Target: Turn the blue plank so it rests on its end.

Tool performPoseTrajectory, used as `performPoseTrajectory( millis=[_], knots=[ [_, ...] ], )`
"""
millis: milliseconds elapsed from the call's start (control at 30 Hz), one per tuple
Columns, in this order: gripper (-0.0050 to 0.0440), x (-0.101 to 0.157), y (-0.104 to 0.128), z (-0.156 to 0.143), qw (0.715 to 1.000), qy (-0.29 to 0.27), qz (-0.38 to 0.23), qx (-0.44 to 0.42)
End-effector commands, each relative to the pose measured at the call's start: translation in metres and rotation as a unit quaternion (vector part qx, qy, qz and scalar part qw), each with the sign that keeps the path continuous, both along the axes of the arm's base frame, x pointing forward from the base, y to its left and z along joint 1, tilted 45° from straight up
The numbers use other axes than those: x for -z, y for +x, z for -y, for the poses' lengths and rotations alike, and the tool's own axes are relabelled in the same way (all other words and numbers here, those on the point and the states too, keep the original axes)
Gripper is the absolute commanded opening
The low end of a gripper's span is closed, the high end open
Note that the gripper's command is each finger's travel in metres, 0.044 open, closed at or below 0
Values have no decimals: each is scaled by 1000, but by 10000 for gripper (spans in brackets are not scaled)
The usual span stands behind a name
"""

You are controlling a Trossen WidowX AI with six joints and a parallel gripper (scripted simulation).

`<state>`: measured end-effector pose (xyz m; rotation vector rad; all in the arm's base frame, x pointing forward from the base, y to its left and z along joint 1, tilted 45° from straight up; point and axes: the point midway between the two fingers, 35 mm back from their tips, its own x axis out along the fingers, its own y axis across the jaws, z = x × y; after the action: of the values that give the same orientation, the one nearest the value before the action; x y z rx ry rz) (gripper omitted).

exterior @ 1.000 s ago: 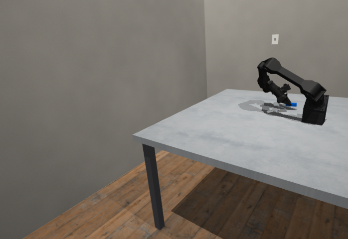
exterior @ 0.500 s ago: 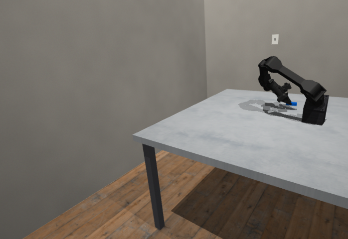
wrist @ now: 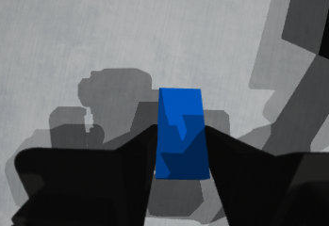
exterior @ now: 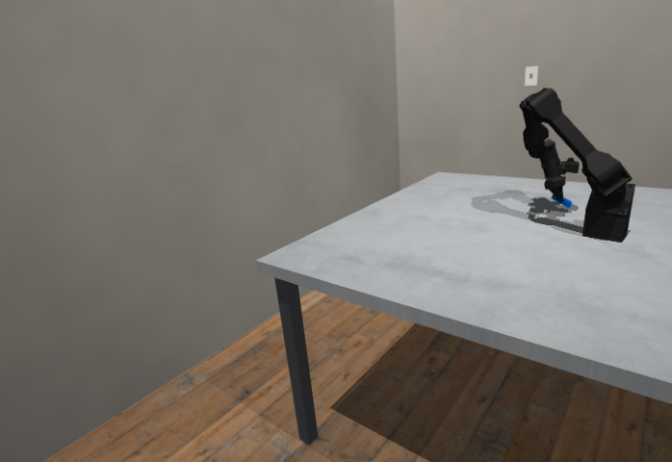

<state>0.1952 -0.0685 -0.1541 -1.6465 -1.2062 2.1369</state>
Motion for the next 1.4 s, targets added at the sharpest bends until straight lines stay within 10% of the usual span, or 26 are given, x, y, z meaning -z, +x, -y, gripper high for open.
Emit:
performPoseTrajectory(
  millis=[0,700,1367],
  knots=[
    [125,-3,-5,7,993,28,85,80],
    [125,12,-32,10,864,151,334,345],
    [125,14,-34,2,859,158,335,353]
  ],
)
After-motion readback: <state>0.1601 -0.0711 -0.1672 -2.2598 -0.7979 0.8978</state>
